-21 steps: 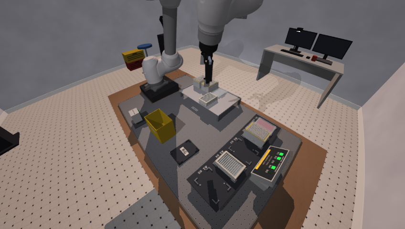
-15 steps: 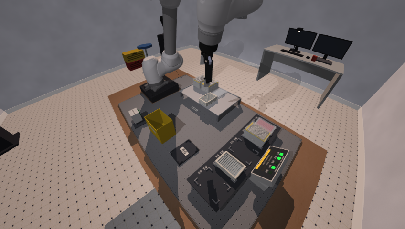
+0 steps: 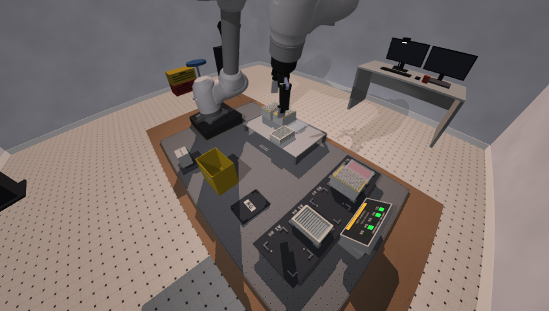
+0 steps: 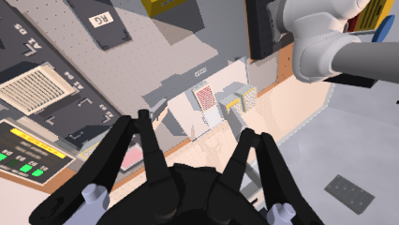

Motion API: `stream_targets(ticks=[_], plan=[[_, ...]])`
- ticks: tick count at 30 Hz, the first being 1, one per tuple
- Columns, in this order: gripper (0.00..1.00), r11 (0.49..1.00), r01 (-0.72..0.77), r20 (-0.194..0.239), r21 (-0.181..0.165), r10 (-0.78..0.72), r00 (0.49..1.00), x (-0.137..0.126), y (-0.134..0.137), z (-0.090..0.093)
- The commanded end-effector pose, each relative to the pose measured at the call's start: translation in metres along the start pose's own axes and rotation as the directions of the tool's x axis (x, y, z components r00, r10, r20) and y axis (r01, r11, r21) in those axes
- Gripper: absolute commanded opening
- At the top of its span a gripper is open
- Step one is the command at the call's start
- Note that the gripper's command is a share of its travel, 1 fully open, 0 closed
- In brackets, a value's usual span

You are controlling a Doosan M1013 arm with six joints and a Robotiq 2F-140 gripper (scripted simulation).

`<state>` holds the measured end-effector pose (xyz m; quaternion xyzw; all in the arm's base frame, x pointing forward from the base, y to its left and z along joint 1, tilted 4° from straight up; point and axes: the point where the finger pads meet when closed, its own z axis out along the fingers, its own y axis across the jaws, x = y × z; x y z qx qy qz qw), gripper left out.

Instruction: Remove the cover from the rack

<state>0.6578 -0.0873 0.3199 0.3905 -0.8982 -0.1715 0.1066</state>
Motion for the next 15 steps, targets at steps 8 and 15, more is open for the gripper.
stream_targets(ticks=[8,15], plan=[[0.77,0.986,0.167,-0.045,0.02,-0.166,0.985,-0.02,-0.049,0.004],[0.77,0.965,0.262,-0.069,0.027,-0.26,0.963,-0.028,-0.072,0.005]])
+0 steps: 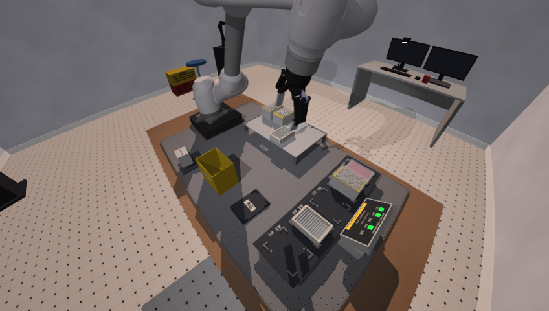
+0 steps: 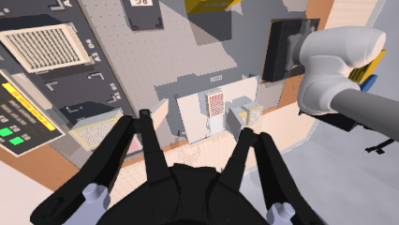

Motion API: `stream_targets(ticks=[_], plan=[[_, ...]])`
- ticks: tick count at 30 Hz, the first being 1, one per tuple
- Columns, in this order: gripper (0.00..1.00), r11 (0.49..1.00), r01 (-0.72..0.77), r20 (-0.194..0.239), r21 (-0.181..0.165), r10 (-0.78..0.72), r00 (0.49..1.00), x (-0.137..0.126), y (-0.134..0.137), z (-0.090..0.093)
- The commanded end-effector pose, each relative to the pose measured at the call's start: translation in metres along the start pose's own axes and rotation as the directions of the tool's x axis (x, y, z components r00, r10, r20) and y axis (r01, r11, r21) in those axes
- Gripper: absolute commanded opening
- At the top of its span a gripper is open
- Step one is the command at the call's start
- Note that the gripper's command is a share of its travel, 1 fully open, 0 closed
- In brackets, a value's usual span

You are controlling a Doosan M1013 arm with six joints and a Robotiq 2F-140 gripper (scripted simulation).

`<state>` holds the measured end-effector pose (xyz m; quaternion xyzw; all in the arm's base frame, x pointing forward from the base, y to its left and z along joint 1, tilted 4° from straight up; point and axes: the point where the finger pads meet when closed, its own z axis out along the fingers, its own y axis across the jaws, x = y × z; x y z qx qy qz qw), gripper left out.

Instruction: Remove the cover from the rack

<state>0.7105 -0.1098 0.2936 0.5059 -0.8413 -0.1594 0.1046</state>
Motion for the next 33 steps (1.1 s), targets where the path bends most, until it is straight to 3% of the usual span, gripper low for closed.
stream_targets(ticks=[1,13,15,24,33], plan=[[0.77,0.999,0.033,-0.012,0.009,-0.033,0.999,-0.005,-0.019,0.004],[0.77,0.964,0.263,-0.068,0.032,-0.261,0.963,-0.011,-0.079,0.007],[0.77,0.964,0.263,-0.068,0.032,-0.261,0.963,-0.011,-0.079,0.007],[0.77,0.903,0.428,-0.113,0.039,-0.421,0.9,-0.016,-0.122,0.01],[0.77,0.836,0.547,-0.148,0.04,-0.536,0.831,-0.016,-0.122,0.01]])
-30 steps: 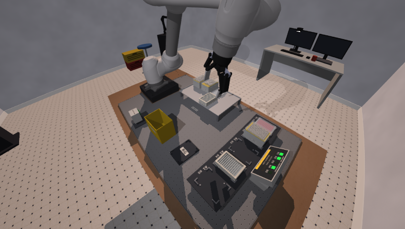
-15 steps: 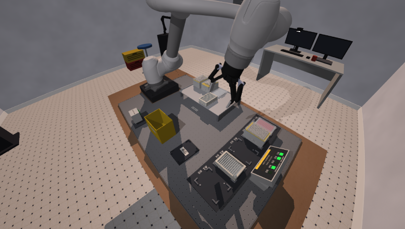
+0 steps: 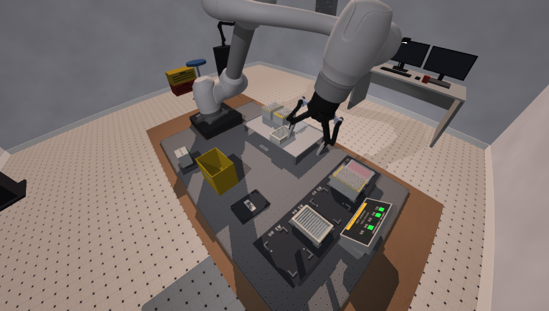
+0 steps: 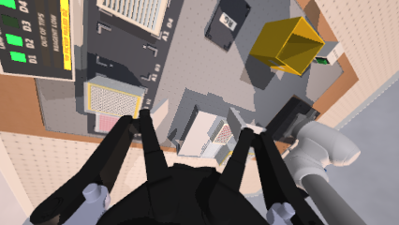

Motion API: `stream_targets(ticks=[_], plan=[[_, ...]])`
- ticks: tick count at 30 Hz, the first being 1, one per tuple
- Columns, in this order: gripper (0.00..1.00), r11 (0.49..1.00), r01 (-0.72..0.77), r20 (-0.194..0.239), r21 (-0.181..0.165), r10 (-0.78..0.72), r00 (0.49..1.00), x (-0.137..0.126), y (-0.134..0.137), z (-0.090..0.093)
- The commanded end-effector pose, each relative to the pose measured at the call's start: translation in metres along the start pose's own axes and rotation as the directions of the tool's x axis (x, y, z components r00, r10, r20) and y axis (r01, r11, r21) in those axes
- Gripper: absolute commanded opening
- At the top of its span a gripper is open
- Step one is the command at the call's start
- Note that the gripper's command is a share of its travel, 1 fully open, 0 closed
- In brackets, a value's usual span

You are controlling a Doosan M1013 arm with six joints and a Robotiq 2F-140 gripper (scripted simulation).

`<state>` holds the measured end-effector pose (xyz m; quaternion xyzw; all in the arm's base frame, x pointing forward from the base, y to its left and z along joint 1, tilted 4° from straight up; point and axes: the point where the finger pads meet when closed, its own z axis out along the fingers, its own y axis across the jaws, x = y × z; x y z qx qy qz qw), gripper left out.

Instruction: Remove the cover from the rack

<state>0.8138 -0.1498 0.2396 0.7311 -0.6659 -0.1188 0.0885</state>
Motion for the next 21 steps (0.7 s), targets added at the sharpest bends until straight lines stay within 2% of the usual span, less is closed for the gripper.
stream_targets(ticks=[1,14,16,21], plan=[[0.77,0.999,0.034,-0.014,0.006,-0.034,0.999,-0.0022,-0.0009,0.0013],[0.77,0.959,0.283,-0.074,0.029,-0.28,0.957,-0.0022,-0.0009,0.0013],[0.77,0.959,0.283,-0.074,0.029,-0.28,0.957,-0.0022,-0.0009,0.0013],[0.77,0.926,0.375,-0.098,0.034,-0.37,0.924,-0.0022,-0.0009,0.0013]])
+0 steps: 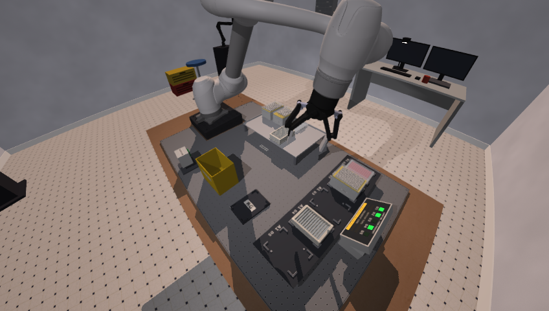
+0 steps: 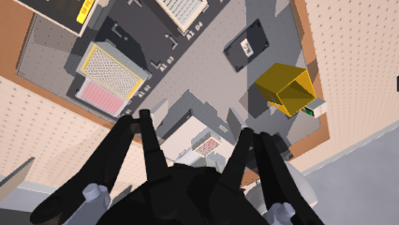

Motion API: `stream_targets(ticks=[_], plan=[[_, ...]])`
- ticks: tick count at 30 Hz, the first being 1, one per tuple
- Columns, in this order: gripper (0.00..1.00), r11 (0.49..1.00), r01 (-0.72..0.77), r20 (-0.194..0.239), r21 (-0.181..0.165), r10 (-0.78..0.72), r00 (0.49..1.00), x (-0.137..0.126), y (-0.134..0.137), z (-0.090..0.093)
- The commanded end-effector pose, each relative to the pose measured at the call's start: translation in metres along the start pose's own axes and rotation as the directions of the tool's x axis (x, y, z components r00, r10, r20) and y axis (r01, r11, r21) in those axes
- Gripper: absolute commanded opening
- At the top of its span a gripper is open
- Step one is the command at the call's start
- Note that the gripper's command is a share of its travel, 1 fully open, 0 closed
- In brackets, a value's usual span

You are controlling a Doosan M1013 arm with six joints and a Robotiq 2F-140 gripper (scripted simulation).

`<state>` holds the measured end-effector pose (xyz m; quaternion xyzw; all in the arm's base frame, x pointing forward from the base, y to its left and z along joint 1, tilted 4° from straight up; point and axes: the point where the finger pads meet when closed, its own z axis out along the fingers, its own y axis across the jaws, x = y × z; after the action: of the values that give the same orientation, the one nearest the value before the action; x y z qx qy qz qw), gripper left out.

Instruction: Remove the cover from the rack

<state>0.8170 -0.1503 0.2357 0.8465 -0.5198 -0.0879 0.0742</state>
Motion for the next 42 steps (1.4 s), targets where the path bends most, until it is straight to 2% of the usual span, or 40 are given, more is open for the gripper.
stream_targets(ticks=[1,13,27,29,42], plan=[[0.77,0.999,0.034,-0.015,0.005,-0.034,0.999,-0.0039,0.0017,-0.0019],[0.77,0.974,0.227,-0.061,0.024,-0.225,0.972,-0.0039,0.0017,-0.0019],[0.77,0.876,0.481,-0.129,0.035,-0.473,0.871,-0.0039,0.0017,-0.0019],[0.77,0.876,0.481,-0.129,0.035,-0.473,0.871,-0.0039,0.0017,-0.0019],[0.77,0.727,0.686,-0.192,0.029,-0.67,0.718,-0.0039,0.0017,-0.0019]])
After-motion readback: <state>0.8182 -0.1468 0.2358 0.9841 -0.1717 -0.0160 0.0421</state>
